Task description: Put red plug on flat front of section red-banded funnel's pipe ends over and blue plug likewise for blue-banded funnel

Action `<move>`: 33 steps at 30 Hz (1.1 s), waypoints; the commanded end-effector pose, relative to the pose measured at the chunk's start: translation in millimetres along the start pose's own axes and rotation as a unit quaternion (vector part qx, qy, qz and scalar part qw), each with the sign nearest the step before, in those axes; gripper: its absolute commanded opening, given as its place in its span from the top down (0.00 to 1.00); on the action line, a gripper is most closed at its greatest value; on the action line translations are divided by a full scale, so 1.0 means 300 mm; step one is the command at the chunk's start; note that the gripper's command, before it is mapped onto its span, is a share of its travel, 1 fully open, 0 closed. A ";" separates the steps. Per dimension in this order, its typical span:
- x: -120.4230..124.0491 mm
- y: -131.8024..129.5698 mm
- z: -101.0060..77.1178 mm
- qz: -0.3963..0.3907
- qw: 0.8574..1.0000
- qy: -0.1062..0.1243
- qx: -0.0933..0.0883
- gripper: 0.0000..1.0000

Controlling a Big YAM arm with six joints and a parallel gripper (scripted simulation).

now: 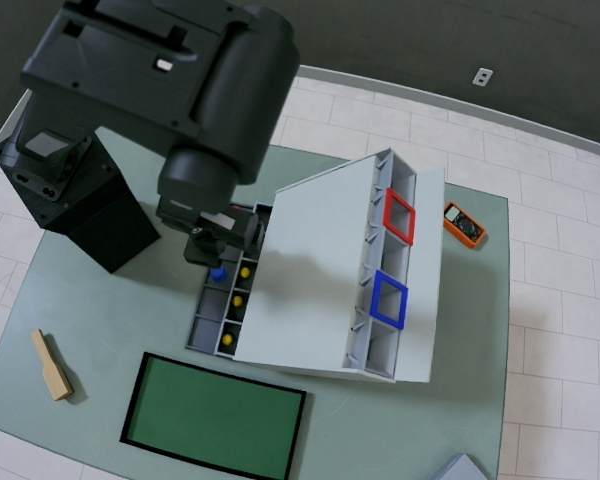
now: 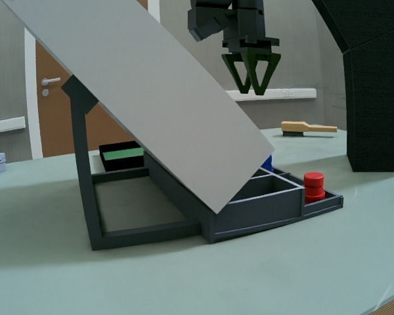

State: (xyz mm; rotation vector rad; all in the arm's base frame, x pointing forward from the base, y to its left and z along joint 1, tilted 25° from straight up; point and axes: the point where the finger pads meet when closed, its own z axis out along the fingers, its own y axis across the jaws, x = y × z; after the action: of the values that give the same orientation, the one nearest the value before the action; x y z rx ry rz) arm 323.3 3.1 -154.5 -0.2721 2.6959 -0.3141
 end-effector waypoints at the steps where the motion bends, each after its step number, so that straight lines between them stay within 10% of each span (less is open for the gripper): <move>1: 0.060 0.014 -0.009 0.000 1.000 0.017 -0.003 0.41; 33: 0.060 0.016 -0.009 0.002 1.000 0.002 0.000 0.41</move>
State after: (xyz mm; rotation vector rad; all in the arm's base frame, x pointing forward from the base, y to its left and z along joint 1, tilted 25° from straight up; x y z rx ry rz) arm 319.4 2.2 -157.4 -0.2583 2.6750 -0.3162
